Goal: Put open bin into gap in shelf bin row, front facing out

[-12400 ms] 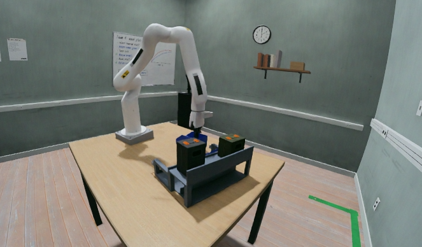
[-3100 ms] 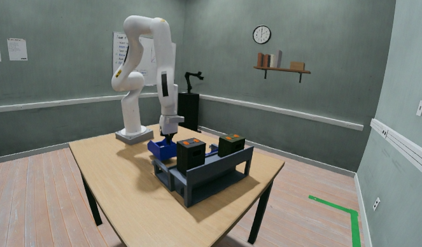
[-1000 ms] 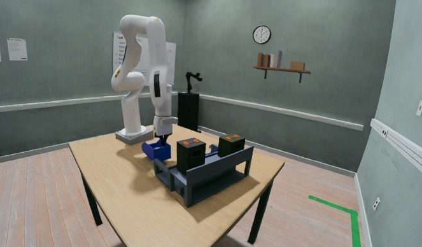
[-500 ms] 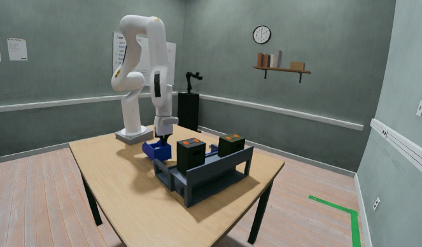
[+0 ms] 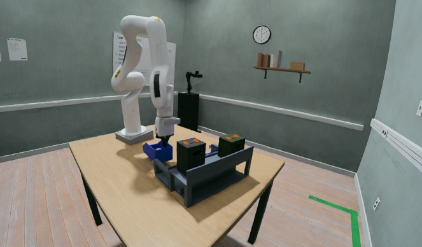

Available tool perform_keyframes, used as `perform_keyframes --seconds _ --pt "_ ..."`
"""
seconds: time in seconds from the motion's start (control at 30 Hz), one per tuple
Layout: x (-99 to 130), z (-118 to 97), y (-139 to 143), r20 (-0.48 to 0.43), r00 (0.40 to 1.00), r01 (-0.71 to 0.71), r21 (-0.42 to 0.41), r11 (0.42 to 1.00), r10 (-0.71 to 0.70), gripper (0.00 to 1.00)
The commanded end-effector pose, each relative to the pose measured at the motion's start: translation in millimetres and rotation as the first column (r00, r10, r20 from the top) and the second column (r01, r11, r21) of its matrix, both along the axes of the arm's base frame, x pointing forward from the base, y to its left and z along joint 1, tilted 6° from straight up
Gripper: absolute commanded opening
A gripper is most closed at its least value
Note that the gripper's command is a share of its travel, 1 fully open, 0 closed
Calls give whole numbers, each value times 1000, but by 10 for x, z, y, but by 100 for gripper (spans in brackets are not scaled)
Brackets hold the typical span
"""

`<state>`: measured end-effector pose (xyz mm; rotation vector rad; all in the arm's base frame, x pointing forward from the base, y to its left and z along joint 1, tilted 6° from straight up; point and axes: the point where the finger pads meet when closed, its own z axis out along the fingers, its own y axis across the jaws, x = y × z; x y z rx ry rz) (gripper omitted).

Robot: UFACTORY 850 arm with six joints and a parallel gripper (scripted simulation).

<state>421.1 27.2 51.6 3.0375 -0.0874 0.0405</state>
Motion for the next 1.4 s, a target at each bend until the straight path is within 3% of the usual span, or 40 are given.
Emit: perform_keyframes --seconds 0.0,0.07,0.47,0.63,1.37 --pt "138 9 3 2 1000 0 1 1000 0 0" --pt "228 12 3 1 1000 0 1 1000 0 0" --pt "228 12 3 1 1000 0 1 1000 0 0" --pt "370 17 4 2 1000 0 1 1000 0 0" --pt "322 15 3 2 1000 0 1 1000 0 0"
